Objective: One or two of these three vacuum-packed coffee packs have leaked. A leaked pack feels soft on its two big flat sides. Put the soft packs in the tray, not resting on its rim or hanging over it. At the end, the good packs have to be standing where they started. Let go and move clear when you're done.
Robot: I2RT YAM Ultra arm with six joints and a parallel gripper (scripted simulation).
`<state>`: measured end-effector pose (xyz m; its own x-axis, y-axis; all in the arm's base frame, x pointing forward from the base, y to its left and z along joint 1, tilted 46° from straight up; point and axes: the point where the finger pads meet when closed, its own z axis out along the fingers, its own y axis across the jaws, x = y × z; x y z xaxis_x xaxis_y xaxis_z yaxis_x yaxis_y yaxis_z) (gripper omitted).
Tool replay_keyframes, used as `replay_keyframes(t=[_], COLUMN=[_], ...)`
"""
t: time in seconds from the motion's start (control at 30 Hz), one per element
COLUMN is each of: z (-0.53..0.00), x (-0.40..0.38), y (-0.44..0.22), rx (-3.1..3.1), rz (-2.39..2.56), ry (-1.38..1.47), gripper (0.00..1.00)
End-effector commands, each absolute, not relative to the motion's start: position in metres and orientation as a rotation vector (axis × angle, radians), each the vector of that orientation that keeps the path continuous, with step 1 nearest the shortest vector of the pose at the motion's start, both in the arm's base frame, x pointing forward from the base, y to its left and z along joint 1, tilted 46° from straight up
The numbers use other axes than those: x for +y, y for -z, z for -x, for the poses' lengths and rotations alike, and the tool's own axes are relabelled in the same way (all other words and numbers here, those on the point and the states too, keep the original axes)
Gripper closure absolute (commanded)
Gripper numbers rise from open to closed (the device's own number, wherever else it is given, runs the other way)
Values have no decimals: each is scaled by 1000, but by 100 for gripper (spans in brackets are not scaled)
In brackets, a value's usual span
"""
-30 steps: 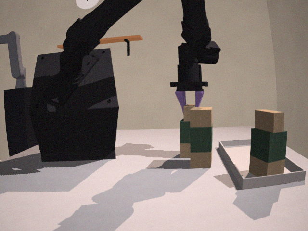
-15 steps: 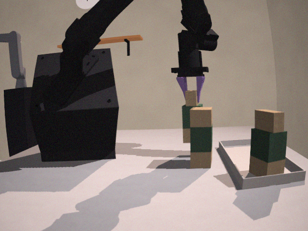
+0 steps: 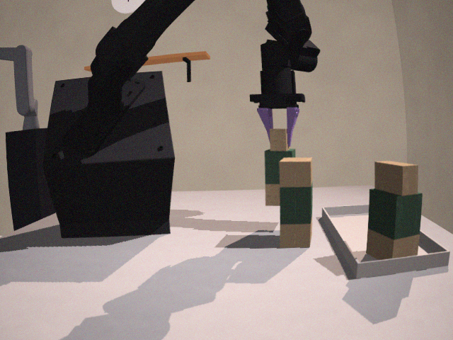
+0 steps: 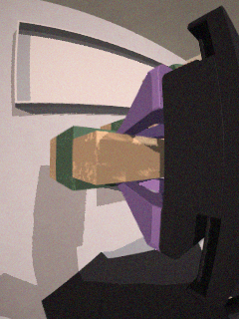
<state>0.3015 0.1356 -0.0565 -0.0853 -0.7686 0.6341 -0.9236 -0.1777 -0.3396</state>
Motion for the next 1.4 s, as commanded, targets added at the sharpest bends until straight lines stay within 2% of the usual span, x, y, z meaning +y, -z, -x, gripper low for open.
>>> replay_keyframes(t=[0.0, 1.37], z=[-303, -303], x=[152, 151], y=[45, 49], rx=[-1890, -1866], rz=[-2010, -2013], ry=[-1115, -1109], gripper=[74, 74])
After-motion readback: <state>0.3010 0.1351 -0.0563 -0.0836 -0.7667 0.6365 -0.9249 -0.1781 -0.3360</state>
